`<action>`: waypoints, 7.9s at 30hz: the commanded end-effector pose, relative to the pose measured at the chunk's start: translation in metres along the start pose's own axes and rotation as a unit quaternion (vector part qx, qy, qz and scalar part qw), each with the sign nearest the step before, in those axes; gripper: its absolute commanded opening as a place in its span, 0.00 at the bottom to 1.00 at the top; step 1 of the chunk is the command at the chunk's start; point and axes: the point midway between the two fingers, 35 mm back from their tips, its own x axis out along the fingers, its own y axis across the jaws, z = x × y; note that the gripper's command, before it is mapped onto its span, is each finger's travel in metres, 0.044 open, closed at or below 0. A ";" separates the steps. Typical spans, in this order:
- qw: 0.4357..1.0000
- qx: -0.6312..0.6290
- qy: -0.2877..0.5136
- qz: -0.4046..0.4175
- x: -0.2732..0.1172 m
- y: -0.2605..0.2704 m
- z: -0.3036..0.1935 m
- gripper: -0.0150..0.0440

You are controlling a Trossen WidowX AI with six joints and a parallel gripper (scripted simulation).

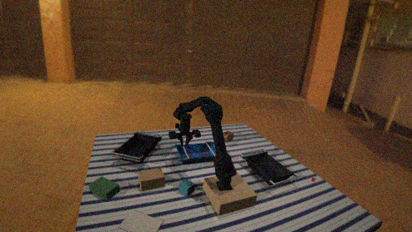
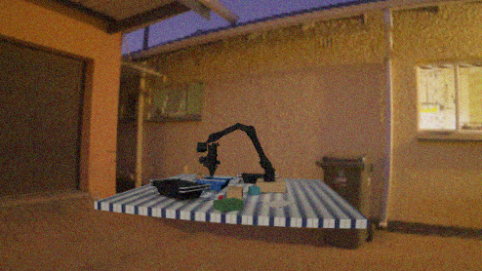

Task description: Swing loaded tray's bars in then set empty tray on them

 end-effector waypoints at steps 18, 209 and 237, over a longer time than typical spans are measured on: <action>1.000 0.000 0.000 0.000 0.000 0.000 0.000 0.25; 0.999 -0.049 0.012 -0.012 -0.007 -0.369 -0.262 0.25; 0.999 -0.049 0.011 -0.013 -0.089 -0.410 -0.241 0.25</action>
